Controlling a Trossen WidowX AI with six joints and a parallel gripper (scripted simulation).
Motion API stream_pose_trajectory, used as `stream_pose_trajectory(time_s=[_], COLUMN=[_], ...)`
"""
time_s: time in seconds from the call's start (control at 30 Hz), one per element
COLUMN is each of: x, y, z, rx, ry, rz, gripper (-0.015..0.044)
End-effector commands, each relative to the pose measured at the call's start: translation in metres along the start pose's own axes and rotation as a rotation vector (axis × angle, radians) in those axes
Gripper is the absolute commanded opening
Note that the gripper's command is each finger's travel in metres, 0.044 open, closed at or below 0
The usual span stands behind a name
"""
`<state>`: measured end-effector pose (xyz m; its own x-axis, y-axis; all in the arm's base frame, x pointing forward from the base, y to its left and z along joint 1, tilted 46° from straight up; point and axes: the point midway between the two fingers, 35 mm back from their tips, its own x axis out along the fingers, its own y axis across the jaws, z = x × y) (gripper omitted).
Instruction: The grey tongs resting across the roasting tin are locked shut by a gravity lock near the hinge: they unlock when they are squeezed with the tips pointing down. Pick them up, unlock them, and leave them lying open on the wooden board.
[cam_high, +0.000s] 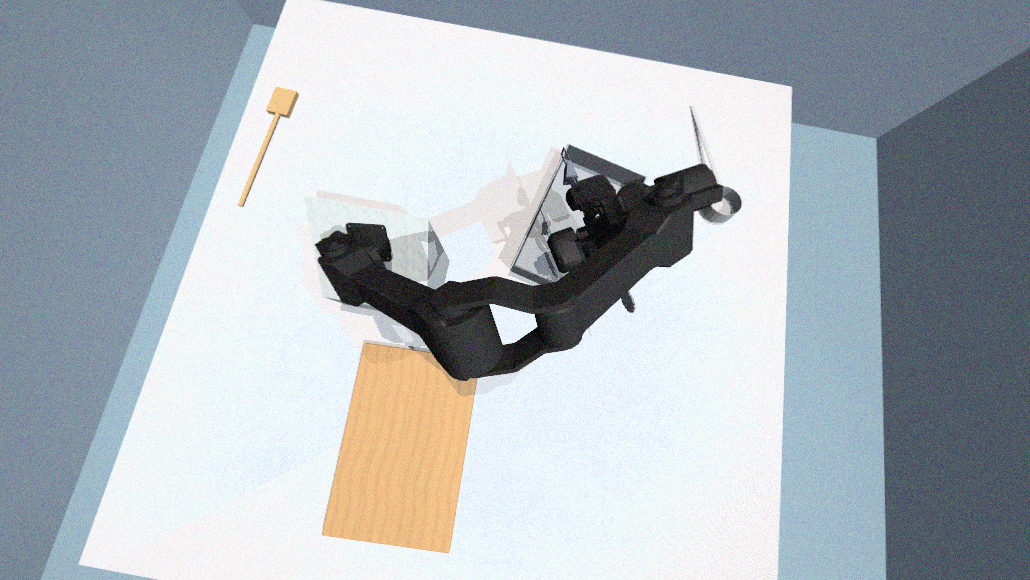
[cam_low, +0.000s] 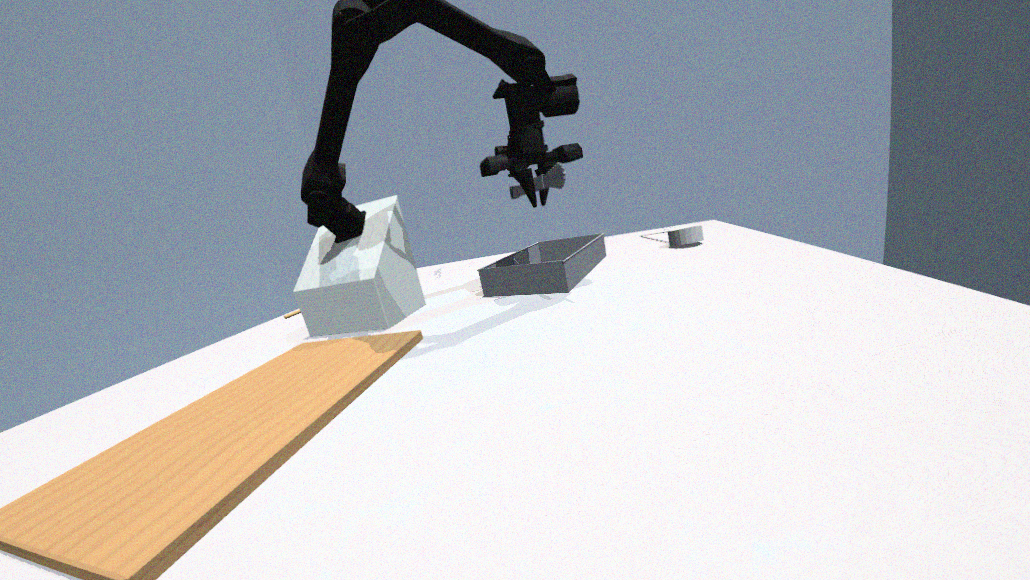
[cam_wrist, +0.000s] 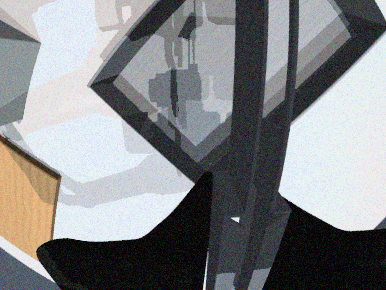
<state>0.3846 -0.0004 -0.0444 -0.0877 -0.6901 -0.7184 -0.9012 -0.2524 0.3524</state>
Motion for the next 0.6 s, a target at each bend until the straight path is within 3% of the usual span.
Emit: stream_pose_trajectory(time_s=[0.0,0.37,0.57], x=[-0.004,-0.006,-0.005], y=[0.003,0.015,0.019], z=[-0.01,-0.035,-0.041], rx=[0.163,0.609,0.71], ry=[0.003,-0.006,-0.009], rz=[-0.012,-0.015,-0.013], gripper=[-0.015,-0.015,-0.015])
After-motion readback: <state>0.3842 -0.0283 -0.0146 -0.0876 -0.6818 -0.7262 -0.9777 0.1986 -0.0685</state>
